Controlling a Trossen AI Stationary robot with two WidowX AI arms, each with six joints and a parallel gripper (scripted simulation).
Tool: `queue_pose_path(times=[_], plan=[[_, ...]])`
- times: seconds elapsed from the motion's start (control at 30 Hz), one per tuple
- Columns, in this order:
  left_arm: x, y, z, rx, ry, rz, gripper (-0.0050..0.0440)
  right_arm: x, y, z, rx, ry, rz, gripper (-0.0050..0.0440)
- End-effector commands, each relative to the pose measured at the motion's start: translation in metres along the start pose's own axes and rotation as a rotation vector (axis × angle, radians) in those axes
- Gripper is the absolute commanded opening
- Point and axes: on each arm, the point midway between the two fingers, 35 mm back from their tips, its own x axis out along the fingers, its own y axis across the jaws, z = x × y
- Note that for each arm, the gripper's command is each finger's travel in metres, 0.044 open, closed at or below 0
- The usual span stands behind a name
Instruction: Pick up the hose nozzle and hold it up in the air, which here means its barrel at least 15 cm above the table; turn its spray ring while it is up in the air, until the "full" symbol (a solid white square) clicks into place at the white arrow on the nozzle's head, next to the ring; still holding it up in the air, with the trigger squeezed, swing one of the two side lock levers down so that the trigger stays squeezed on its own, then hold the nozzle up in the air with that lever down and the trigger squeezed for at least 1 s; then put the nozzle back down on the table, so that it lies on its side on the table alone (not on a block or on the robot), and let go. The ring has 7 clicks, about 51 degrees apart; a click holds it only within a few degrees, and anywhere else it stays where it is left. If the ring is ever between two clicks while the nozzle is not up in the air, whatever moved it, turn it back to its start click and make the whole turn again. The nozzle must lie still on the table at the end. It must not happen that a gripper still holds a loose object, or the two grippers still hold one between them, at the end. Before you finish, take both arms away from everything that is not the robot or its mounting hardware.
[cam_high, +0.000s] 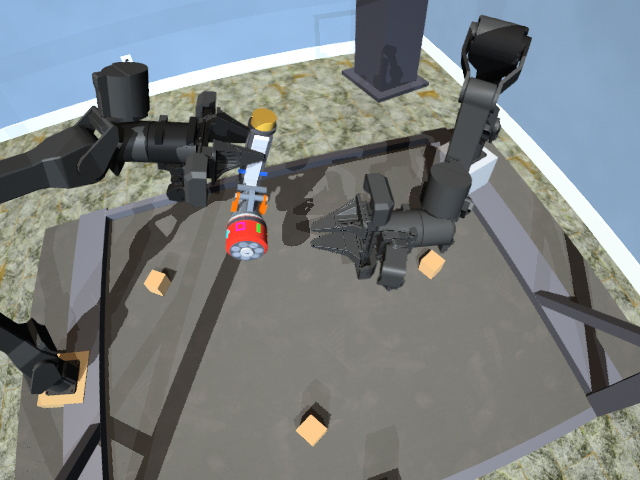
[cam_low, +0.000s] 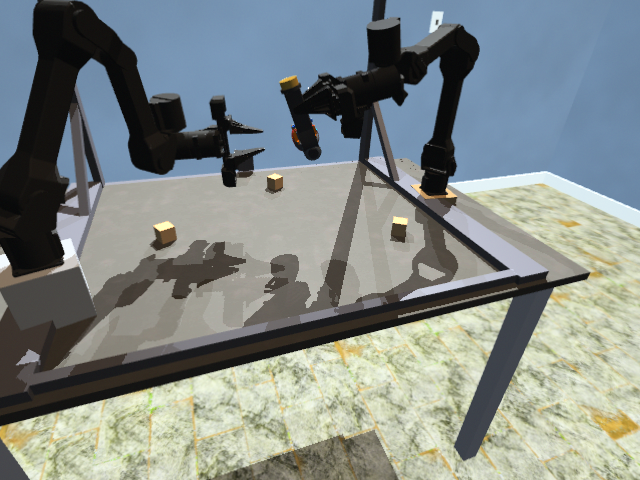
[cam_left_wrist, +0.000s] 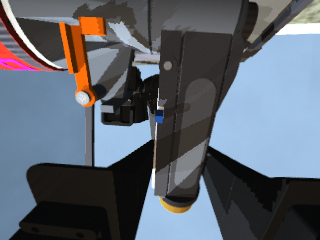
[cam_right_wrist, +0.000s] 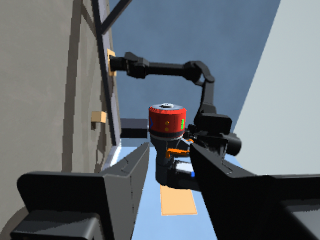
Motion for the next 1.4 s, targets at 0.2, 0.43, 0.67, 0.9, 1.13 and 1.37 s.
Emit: queue_pose_path(times=[0.2, 0.43, 0.67, 0.9, 1.13, 1.37], plan=[[-0.006, 0.001, -0.015, 0.02, 0.033, -0.005, 0.0167, 0.002, -0.009, -0.007, 0.218, 0.002, -0.008, 0.0175], [-0.006, 0.001, -0.015, 0.02, 0.033, -0.005, 0.0167, 0.003, -0.013, -0.017, 0.486, -0.003, 0.002, 0.0175], [-0.006, 0.001, -0.015, 0.02, 0.033, -0.005, 0.0167, 0.004, -0.015, -0.024, 0.665, -0.002, 0.008, 0.0175], [-0.006, 0.001, -0.015, 0.02, 0.033, -0.005, 0.0167, 0.004, -0.017, -0.033, 0.922, 0.002, 0.012, 0.0175], [-0.006, 0.001, -0.015, 0.02, 0.033, -0.005, 0.0167, 0.004, -0.019, -0.042, 1.18, 0.004, 0.015, 0.0175], [-0.006, 0.001, -0.015, 0.02, 0.033, -0.005, 0.0167, 0.004, -0.021, -0.048, 1.366, 0.007, 0.014, 0.0175]])
